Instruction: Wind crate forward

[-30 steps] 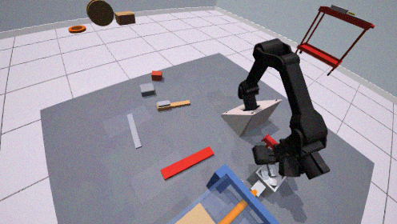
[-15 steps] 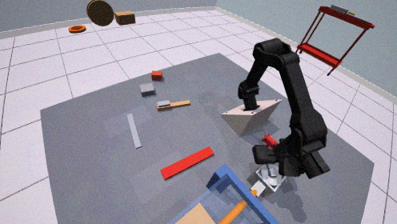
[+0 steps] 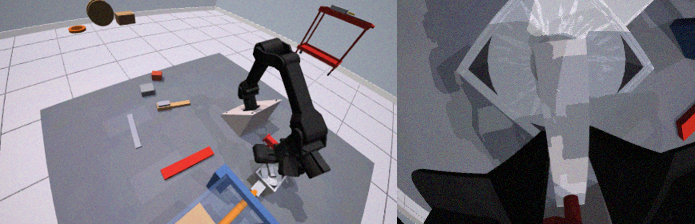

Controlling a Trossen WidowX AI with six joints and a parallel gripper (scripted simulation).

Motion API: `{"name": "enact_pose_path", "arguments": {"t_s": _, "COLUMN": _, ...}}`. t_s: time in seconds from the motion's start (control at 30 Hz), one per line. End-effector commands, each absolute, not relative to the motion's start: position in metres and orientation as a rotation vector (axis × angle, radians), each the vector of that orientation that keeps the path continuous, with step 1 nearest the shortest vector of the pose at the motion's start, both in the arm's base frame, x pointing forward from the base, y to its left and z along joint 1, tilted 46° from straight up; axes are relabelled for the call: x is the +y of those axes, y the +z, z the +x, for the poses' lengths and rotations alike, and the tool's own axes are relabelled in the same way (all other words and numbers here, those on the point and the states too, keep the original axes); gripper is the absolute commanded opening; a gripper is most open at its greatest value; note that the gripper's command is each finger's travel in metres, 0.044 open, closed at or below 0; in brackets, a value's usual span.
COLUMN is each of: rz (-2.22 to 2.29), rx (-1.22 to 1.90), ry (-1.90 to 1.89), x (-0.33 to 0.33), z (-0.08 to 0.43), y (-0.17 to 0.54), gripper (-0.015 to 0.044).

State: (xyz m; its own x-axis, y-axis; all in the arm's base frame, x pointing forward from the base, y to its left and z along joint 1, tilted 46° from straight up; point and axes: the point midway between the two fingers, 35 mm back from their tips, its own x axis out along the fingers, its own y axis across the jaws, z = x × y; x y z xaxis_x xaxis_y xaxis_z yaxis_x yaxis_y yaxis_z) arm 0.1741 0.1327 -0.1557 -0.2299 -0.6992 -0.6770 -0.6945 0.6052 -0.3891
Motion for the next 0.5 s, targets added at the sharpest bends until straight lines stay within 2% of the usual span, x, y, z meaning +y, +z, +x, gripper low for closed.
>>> {"name": "enact_pose_path", "arguments": {"t_s": 0.0, "rz": -1.134, "rx": 1.965, "ry": 0.036, "x": 0.1293, "z": 0.1742, "y": -0.1582, "gripper": 0.0000}}
{"name": "enact_pose_path", "arguments": {"t_s": 0.47, "rz": -1.172, "rx": 1.972, "ry": 0.085, "x": 0.1280, "z": 0.1758, "y": -0.1575, "gripper": 0.0000}}
